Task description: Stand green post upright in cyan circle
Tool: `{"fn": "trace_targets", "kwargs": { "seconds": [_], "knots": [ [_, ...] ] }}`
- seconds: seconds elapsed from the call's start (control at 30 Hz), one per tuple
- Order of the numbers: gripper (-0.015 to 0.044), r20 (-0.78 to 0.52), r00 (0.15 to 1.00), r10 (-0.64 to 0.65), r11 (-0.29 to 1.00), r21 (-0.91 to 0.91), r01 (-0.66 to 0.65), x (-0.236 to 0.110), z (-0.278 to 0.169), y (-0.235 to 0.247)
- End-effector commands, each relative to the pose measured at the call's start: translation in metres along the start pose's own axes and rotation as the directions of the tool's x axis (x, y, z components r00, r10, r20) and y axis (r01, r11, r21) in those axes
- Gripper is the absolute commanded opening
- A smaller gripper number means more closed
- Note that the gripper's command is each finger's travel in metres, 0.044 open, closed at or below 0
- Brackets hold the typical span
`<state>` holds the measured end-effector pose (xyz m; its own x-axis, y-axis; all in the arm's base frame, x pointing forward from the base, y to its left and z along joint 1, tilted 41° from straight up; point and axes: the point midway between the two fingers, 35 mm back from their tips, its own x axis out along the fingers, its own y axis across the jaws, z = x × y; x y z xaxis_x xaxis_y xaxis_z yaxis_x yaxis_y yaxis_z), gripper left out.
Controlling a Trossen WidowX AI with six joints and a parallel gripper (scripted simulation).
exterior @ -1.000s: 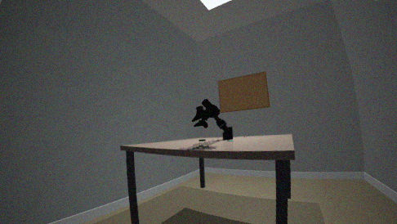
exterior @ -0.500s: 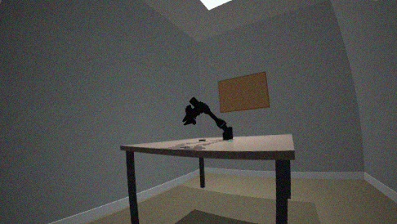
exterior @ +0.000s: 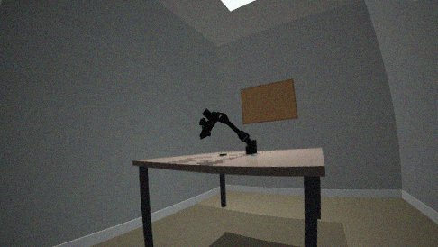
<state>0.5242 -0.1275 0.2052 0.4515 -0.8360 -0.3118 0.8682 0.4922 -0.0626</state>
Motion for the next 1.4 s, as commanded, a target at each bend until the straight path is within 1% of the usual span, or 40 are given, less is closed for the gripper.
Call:
{"fn": "trace_targets", "kwargs": {
  "seconds": [0.0, 0.27, 0.5, 0.73, 1.0, 1.27, 1.37],
  "knots": [
    [0.0233, -0.073, 0.997, -0.028, 0.998, -0.051, 0.024, -0.005, 0.0, -0.037],
    [0.0233, -0.204, 0.975, -0.086, 0.988, -0.141, 0.058, -0.027, -0.004, -0.107],
    [0.0233, -0.322, 0.935, -0.15, 0.974, -0.212, 0.083, -0.053, -0.017, -0.171],
    [0.0233, -0.436, 0.873, -0.221, 0.955, -0.277, 0.104, -0.087, -0.037, -0.234],
    [0.0233, -0.554, 0.774, -0.306, 0.932, -0.342, 0.123, -0.132, -0.066, -0.302],
    [0.0233, -0.564, 0.764, -0.313, 0.93, -0.347, 0.125, -0.136, -0.069, -0.307],
    [0.0233, -0.567, 0.762, -0.311, 0.931, -0.345, 0.124, -0.124, -0.077, -0.308]
  ]
}}
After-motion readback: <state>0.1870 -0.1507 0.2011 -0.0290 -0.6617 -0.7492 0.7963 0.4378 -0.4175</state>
